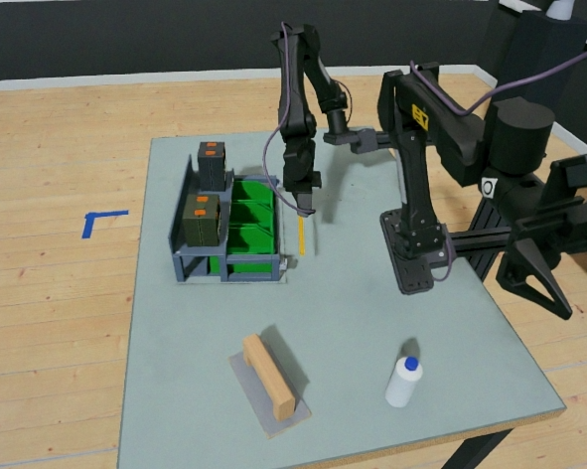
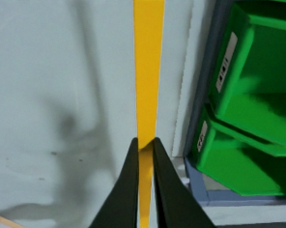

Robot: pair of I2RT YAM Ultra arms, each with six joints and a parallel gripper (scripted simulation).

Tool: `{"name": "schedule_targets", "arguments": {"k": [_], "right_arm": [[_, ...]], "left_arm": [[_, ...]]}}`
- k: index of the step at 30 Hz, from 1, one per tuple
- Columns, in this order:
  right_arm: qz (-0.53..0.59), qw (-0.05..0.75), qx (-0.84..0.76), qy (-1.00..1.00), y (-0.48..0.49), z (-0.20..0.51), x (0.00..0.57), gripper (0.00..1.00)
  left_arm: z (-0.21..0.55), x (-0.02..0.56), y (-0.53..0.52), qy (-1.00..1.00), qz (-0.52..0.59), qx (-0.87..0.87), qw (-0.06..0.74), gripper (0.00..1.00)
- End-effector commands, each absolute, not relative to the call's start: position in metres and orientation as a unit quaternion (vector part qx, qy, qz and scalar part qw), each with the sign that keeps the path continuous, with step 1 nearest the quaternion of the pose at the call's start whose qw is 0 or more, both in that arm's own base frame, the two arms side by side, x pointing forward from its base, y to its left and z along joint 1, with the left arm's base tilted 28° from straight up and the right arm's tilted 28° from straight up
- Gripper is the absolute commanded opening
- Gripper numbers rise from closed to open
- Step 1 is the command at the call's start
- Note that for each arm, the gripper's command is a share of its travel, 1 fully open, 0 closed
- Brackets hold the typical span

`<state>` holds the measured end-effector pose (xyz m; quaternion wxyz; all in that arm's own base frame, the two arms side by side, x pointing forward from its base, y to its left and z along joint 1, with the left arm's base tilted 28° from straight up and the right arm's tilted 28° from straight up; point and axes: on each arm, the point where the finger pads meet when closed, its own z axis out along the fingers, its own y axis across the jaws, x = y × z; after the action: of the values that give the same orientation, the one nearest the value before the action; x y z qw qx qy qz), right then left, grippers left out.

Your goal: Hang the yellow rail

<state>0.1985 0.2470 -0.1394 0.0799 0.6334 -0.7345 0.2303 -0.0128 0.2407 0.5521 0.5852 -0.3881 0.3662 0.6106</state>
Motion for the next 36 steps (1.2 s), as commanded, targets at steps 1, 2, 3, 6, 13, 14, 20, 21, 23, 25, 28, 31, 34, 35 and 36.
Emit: {"name": "schedule_targets", "arguments": {"k": [1, 2, 3, 6, 13, 14, 20, 21, 23, 25, 28, 31, 34, 35, 36], "right_arm": [[0.209, 0.034, 0.641, -0.738, 0.2820, -0.1198, 0.2039, 0.00], [0.209, 0.033, 0.641, -0.738, 0.2821, -0.1197, 0.2040, 0.00], [0.209, 0.033, 0.641, -0.738, 0.2821, -0.1195, 0.2040, 0.00], [0.209, 0.032, 0.641, -0.738, 0.2823, -0.1191, 0.2042, 0.00], [0.209, 0.031, 0.639, -0.739, 0.2826, -0.1186, 0.2044, 0.00], [0.209, 0.031, 0.639, -0.739, 0.2826, -0.1186, 0.2044, 0.00], [0.210, 0.031, 0.639, -0.739, 0.2821, -0.1194, 0.2042, 0.00], [0.210, 0.031, 0.639, -0.739, 0.2819, -0.1196, 0.2041, 0.00], [0.210, 0.032, 0.639, -0.739, 0.2816, -0.1201, 0.2040, 0.00], [0.210, 0.032, 0.639, -0.739, 0.2812, -0.1206, 0.2038, 0.00], [0.211, 0.033, 0.640, -0.738, 0.2807, -0.1214, 0.2036, 0.00], [0.212, 0.034, 0.640, -0.738, 0.2801, -0.1221, 0.2034, 0.00], [0.212, 0.034, 0.640, -0.738, 0.2799, -0.1224, 0.2033, 0.00], [0.212, 0.034, 0.640, -0.738, 0.2797, -0.1226, 0.2033, 0.00], [0.212, 0.034, 0.640, -0.738, 0.2795, -0.1229, 0.2032, 0.00]], "left_arm": [[0.5502, -0.0143, 0.2315, 0.366, 0.615, -0.387, 0.581, 1.00], [0.5502, -0.0143, 0.2315, 0.366, 0.615, -0.387, 0.581, 1.00], [0.5502, -0.0143, 0.2315, 0.366, 0.615, -0.387, 0.581, 1.00], [0.5502, -0.0143, 0.2315, 0.366, 0.615, -0.387, 0.581, 1.00], [0.5502, -0.0143, 0.2315, 0.366, 0.615, -0.387, 0.581, 1.00], [0.5502, -0.0143, 0.2315, 0.366, 0.615, -0.387, 0.581, 1.00], [0.5502, -0.0143, 0.2315, 0.366, 0.615, -0.387, 0.581, 1.00], [0.5502, -0.0143, 0.2315, 0.366, 0.615, -0.387, 0.581, 1.00], [0.5502, -0.0143, 0.2315, 0.366, 0.615, -0.387, 0.581, 1.00], [0.5502, -0.0143, 0.2315, 0.366, 0.615, -0.387, 0.581, 1.00], [0.5502, -0.0143, 0.2315, 0.366, 0.615, -0.387, 0.581, 1.00], [0.5502, -0.0143, 0.2315, 0.366, 0.615, -0.387, 0.581, 1.00], [0.5502, -0.0143, 0.2315, 0.366, 0.615, -0.387, 0.581, 1.00], [0.5502, -0.0143, 0.2315, 0.366, 0.615, -0.387, 0.581, 1.00], [0.5502, -0.0143, 0.2315, 0.366, 0.615, -0.387, 0.581, 1.00]]}}
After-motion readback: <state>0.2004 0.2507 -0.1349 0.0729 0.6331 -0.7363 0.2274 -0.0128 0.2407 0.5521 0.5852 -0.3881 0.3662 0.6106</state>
